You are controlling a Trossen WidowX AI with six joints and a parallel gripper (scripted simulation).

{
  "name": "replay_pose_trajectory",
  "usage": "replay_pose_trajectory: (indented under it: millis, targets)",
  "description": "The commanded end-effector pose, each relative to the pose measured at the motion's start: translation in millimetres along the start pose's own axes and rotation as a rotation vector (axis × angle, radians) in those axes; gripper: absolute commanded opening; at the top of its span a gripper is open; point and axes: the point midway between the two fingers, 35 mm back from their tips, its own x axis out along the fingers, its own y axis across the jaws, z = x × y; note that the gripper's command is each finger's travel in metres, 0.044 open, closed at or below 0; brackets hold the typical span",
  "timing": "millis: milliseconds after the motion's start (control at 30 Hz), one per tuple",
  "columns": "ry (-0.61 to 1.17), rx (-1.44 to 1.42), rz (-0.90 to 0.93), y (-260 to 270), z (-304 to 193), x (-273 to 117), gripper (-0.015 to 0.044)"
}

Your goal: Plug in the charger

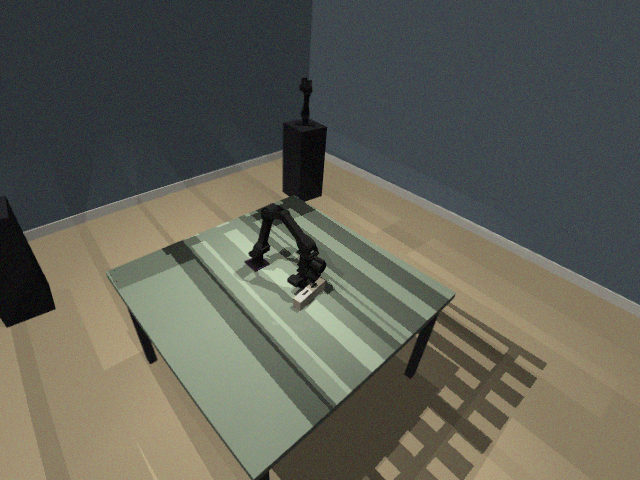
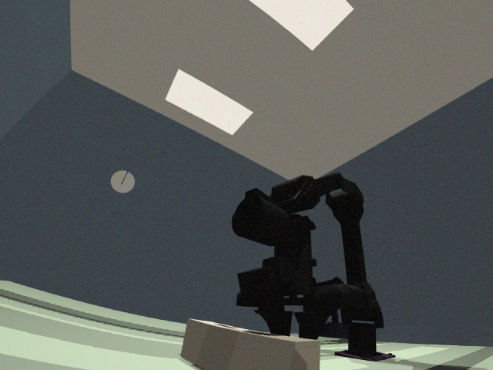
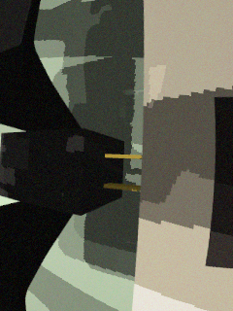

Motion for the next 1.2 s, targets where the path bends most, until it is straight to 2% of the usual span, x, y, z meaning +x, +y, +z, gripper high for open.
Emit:
replay_pose_trajectory:
  millis: [0, 1167]
  targets:
    - [-0.001, -0.004, -0.004, -0.8, 1.5, -0.9, 0.0000]
    - [-0.001, -0.004, -0.004, -0.8, 5.8, -1.1, 0.0000]
